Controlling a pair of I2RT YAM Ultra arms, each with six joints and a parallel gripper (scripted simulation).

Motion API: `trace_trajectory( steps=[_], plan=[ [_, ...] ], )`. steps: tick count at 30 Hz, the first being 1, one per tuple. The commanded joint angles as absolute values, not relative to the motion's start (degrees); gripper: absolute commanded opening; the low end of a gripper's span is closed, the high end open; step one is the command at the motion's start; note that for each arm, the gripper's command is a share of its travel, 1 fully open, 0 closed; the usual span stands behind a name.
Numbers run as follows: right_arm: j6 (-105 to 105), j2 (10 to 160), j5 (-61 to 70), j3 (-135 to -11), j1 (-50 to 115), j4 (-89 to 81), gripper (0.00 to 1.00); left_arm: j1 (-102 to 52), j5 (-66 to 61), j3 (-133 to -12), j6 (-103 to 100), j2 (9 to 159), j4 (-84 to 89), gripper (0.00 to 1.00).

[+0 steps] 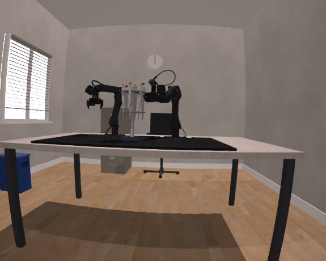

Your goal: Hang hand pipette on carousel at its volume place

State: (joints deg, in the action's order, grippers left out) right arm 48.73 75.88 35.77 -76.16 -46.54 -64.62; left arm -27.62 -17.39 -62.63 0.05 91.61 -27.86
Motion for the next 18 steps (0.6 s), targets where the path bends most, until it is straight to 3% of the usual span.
trace_trajectory(
  steps=[1,18],
  plan=[
    [49.1,75.5,37.1,-76.9,-47.1,-63.2,1.0,-28.4,-21.0,-65.0,-0.1,89.9,-27.3,0.12],
    [49.1,75.5,37.1,-76.9,-47.1,-63.2,1.0,-28.3,-21.1,-65.0,-0.1,89.9,-28.2,0.12]
  ],
)
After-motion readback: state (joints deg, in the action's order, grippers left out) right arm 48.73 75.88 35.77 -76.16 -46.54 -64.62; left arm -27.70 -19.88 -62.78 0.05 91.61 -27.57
